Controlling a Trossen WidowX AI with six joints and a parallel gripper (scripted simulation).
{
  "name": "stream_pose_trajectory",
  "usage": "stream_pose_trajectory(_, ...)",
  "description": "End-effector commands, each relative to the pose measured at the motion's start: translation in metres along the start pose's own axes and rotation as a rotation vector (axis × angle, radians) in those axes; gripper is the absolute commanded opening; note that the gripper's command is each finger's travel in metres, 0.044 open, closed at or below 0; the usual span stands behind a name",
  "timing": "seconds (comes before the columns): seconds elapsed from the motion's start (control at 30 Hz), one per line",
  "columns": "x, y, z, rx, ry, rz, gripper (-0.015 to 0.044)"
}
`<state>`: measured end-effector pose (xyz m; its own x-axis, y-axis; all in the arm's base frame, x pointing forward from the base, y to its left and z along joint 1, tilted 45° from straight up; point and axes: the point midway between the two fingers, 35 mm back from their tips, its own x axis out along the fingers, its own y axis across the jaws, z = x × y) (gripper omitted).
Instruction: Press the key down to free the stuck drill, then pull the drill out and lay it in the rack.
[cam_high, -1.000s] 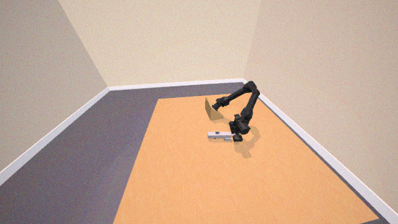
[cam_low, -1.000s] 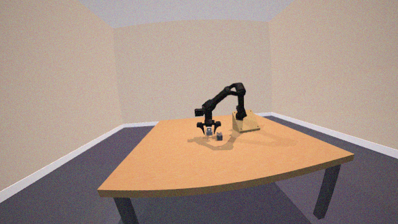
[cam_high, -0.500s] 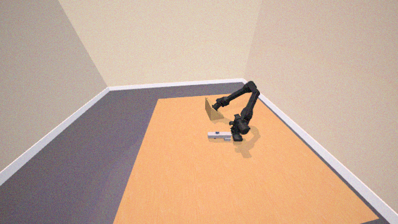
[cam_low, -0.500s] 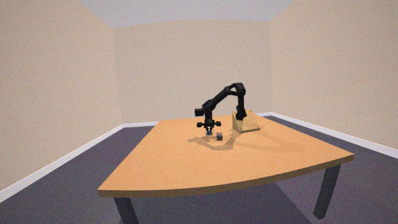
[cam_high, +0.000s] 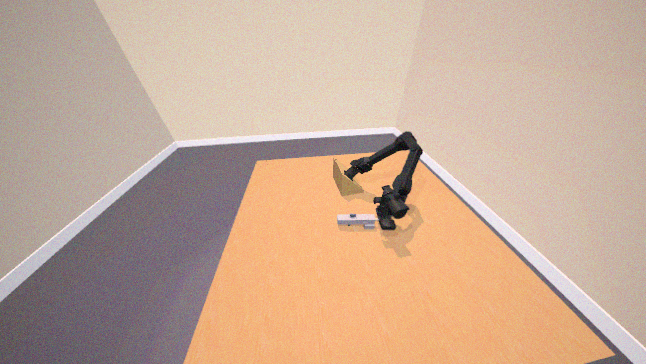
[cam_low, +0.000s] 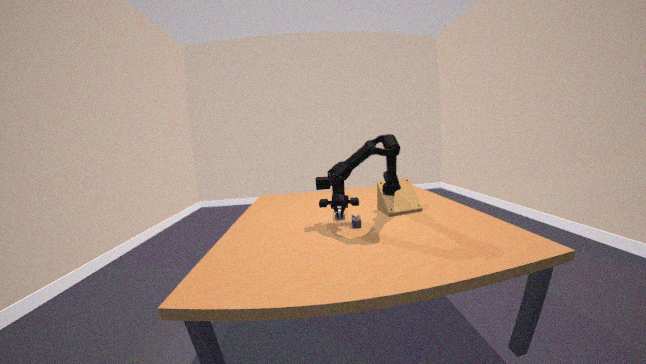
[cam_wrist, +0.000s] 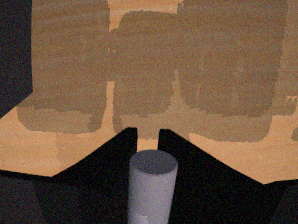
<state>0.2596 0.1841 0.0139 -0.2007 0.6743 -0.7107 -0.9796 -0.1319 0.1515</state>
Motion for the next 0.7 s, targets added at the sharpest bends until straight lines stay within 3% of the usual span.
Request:
stream_pose_trajectory(0.0,0.0,0.0,0.006,-0.001,-0.003,0.0,0.0)
stream_pose_trajectory(0.67,-0.002,-0.001,0.036,-0.001,-0.004,0.0,0.0)
